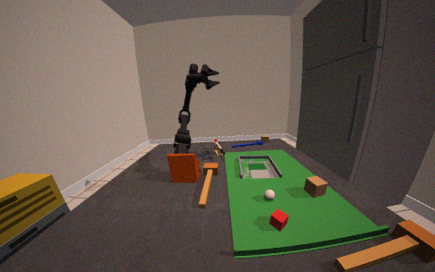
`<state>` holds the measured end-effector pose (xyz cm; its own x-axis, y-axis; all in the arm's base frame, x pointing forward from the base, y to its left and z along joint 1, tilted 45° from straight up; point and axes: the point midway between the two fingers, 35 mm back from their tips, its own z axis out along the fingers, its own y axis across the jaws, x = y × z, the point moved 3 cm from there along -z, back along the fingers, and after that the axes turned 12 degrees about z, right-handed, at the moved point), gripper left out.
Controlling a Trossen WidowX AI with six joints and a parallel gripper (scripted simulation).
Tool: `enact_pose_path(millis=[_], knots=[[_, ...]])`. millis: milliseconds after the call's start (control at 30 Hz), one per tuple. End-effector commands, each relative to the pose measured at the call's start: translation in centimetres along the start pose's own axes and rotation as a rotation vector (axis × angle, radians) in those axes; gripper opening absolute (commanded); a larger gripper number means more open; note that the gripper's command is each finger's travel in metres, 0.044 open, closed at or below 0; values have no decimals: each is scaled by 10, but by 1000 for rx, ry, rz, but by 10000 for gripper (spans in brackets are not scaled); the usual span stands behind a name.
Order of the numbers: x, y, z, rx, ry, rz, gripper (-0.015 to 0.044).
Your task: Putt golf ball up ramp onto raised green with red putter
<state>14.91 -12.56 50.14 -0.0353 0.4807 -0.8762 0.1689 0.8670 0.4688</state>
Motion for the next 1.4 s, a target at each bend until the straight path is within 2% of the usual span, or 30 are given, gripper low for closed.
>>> enact_pose_path(millis=[0,267,467,700,933,1367], knots=[[32,-18,37,-114,138,-93,440],[121,-17,103,-431,392,-318,440],[209,4,133,-731,551,-521,440],[304,29,133,-1085,659,-735,440],[390,52,101,-1470,707,-909,440],[407,64,102,-1489,708,-917,440]])
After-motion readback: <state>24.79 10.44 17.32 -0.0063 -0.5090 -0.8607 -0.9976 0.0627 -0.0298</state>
